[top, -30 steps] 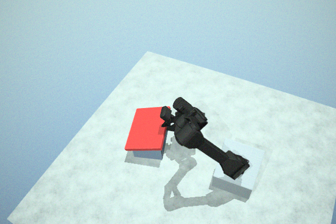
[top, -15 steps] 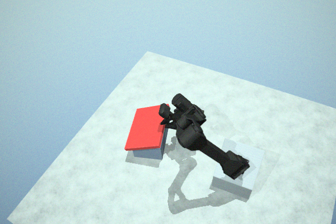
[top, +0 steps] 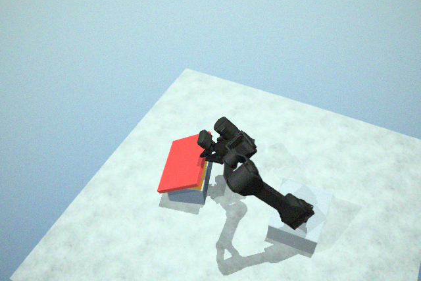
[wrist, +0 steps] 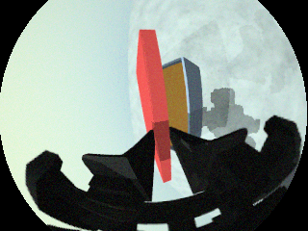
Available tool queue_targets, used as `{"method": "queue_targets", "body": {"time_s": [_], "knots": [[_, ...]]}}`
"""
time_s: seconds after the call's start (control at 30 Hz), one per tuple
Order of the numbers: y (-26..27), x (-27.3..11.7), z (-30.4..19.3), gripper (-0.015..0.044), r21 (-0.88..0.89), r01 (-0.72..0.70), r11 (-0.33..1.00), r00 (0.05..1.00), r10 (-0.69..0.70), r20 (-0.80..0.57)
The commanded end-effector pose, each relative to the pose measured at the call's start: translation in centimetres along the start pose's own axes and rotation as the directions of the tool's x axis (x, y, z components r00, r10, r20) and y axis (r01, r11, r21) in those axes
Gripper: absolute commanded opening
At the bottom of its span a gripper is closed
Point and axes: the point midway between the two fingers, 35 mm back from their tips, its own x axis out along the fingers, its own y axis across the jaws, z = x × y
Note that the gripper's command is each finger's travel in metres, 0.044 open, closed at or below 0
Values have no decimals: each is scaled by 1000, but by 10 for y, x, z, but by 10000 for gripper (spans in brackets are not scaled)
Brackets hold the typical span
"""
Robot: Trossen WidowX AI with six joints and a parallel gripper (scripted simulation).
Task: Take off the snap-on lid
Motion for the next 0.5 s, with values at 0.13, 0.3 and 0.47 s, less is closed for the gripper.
{"method": "queue_targets", "body": {"time_s": [0.13,0.3,0.47], "knots": [[18,-3,-1,0,-18,-8,1000,1000,8,-4],[26,-4,-1,0,-18,-8,1000,1000,8,-4],[34,-4,-1,0,-18,-8,1000,1000,8,-4]]}}
